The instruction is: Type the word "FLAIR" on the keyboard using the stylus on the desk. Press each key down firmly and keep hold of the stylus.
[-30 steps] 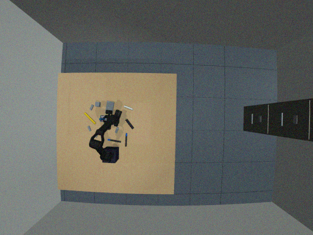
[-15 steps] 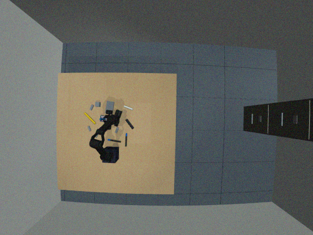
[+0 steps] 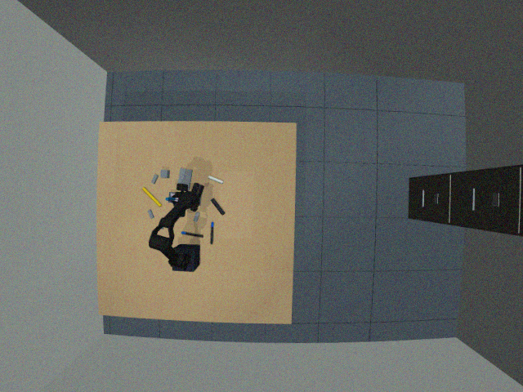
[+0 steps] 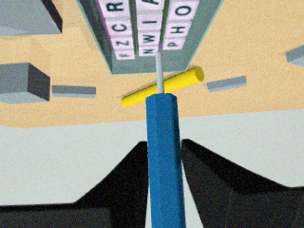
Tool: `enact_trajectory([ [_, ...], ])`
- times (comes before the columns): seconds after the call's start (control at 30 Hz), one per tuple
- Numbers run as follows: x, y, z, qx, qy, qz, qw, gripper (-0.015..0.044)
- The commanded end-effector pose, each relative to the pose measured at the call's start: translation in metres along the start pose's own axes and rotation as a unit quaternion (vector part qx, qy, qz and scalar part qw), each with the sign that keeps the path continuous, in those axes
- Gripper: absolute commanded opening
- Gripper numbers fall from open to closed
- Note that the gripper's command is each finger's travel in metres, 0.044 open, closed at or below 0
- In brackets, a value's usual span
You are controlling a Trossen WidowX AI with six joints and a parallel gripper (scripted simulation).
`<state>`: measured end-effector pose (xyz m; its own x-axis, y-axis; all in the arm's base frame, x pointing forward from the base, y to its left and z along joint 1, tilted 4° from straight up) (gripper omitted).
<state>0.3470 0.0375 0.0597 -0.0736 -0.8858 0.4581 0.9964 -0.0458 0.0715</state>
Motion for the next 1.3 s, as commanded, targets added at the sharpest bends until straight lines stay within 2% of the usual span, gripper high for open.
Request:
enact_trajectory([
  [0.0, 0.008, 0.001, 0.013, 0.005, -0.001, -0.002, 1.0, 0.0081],
  [0.27, 0.006, 0.0, 0.011, 0.001, 0.0, -0.001, 1.0, 0.0085],
  [0.37, 0.006, 0.0, 0.011, 0.001, 0.0, -0.001, 1.0, 0.0065],
  [0.47, 0.008, 0.003, 0.011, 0.002, 0.0, -0.002, 1.0, 0.0],
  [0.77, 0.022, 0.019, 0.009, 0.006, -0.001, -0.004, 1.0, 0.0],
  [1.27, 0.012, 0.019, -0.008, 0.006, -0.001, -0.004, 1.0, 0.0],
])
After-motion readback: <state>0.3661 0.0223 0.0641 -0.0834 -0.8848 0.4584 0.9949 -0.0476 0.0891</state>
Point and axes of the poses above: the point midway between the two fingers, 35 mm back from their tips, its own x axis back along the fingers, its own y axis across the jaws, z = x × y, the point moved 4 cm from there along x, back along the fingers, and after that the axes turned 1 degree about -x, right-handed, at the moved point
